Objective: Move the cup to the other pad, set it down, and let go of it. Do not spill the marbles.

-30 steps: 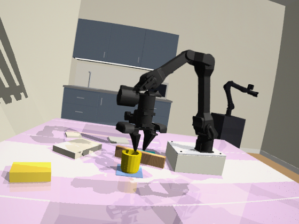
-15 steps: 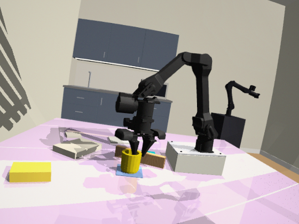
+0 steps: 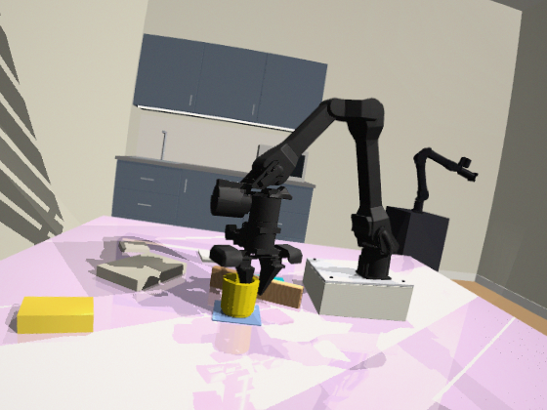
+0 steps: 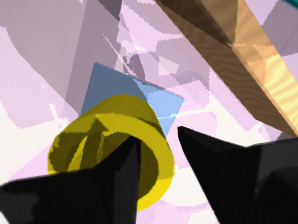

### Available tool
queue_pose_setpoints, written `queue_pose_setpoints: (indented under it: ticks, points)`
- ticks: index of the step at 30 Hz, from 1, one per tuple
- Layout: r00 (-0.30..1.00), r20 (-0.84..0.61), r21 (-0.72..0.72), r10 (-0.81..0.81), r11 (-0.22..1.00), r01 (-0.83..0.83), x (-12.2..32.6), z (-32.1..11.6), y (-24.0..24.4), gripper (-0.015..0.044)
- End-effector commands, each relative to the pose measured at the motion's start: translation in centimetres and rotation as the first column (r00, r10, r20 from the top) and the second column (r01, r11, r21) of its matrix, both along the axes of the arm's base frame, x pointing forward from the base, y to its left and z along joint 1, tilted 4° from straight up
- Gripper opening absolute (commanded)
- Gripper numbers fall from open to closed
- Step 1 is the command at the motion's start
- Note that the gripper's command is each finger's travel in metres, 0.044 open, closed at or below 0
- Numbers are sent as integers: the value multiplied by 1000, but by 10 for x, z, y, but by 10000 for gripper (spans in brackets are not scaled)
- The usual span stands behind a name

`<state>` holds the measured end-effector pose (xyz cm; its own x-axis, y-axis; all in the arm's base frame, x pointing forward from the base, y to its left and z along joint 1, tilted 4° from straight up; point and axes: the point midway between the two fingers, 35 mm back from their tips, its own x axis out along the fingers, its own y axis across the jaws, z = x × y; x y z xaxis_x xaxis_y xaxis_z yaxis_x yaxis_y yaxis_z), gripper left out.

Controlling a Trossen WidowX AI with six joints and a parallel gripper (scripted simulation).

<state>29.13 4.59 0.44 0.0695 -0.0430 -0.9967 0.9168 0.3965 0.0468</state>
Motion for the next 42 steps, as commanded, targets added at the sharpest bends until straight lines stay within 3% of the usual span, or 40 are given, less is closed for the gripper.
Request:
queue_pose_setpoints:
  ticks: [1, 21, 42]
  points:
    - [1000, 0, 0, 0, 1000, 0, 0, 0, 0, 140]
    - [1000, 0, 0, 0, 1000, 0, 0, 0, 0, 0]
    - [1000, 3, -2, 3, 1000, -3, -6, 72, 4, 0]
